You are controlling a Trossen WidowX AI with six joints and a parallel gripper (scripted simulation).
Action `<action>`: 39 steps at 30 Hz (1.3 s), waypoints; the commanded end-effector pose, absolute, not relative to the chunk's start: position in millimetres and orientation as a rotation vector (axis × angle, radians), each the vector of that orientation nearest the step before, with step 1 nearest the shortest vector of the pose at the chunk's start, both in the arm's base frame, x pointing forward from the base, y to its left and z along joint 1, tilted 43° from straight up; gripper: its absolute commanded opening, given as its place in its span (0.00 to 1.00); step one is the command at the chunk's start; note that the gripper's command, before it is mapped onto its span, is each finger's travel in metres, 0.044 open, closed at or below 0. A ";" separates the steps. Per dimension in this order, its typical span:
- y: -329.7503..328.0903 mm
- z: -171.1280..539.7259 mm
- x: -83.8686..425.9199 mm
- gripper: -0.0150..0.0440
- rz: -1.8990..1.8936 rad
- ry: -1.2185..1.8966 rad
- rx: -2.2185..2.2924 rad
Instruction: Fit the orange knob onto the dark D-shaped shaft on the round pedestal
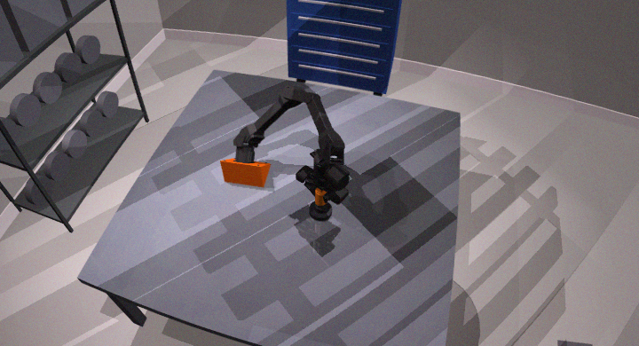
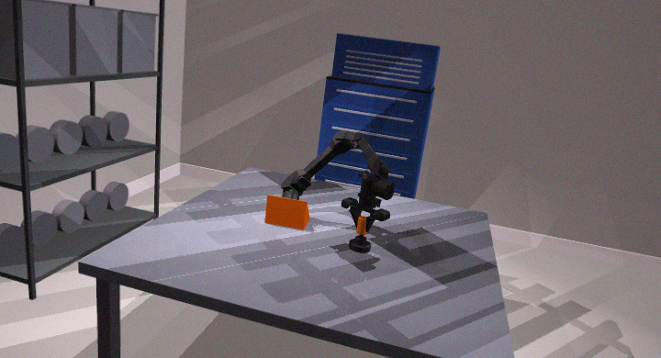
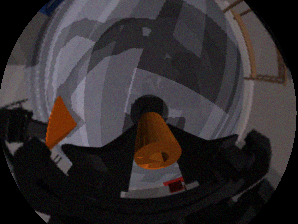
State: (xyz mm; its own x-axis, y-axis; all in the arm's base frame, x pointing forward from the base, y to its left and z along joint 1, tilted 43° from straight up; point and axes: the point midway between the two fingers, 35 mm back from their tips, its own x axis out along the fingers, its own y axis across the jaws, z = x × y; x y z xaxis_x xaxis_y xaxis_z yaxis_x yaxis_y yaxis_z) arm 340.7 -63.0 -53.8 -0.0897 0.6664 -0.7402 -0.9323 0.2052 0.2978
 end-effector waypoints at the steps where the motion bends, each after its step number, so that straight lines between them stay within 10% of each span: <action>1: -62.1 -55.0 340.7 0.25 1.393 0.930 -0.375; 39: -63.5 -55.4 344.8 0.25 1.392 0.929 -0.375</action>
